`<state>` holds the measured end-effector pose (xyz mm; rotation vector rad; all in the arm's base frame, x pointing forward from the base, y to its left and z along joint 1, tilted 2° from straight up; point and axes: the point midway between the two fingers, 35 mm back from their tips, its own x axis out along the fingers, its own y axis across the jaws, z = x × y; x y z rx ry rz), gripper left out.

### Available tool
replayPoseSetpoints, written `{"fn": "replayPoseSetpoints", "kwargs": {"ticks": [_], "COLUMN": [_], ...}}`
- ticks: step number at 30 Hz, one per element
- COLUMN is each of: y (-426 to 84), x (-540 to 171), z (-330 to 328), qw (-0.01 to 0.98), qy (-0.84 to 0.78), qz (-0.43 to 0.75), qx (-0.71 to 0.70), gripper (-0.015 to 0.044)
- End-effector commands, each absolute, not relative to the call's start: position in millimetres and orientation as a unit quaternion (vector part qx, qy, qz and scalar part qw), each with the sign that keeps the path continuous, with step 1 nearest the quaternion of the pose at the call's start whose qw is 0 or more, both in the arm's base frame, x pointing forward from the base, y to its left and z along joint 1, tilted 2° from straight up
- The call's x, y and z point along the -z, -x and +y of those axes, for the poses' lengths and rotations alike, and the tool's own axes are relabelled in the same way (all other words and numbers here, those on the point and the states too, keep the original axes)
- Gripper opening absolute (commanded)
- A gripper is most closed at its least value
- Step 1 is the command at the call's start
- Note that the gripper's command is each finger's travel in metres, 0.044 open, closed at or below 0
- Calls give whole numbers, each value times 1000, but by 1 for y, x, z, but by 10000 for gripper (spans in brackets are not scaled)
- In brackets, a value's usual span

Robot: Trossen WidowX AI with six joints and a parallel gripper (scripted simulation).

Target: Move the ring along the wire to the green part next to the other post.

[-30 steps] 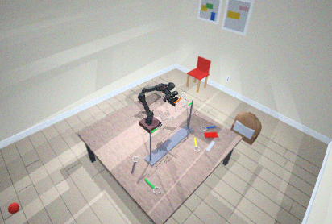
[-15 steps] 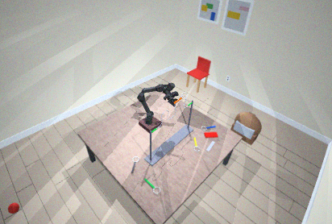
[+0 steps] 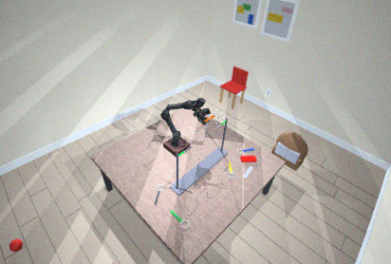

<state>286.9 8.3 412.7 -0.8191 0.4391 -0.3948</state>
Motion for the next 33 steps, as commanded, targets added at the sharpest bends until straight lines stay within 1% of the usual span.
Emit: {"fn": "replayPoseSetpoints", "kwargs": {"ticks": [1, 33], "y": [-286, -285], "x": [-414, -426], "z": [6, -1], "qw": [863, 760], "qy": [416, 581], "qz": [208, 180], "qx": [195, 227], "gripper": [-150, -150]}}
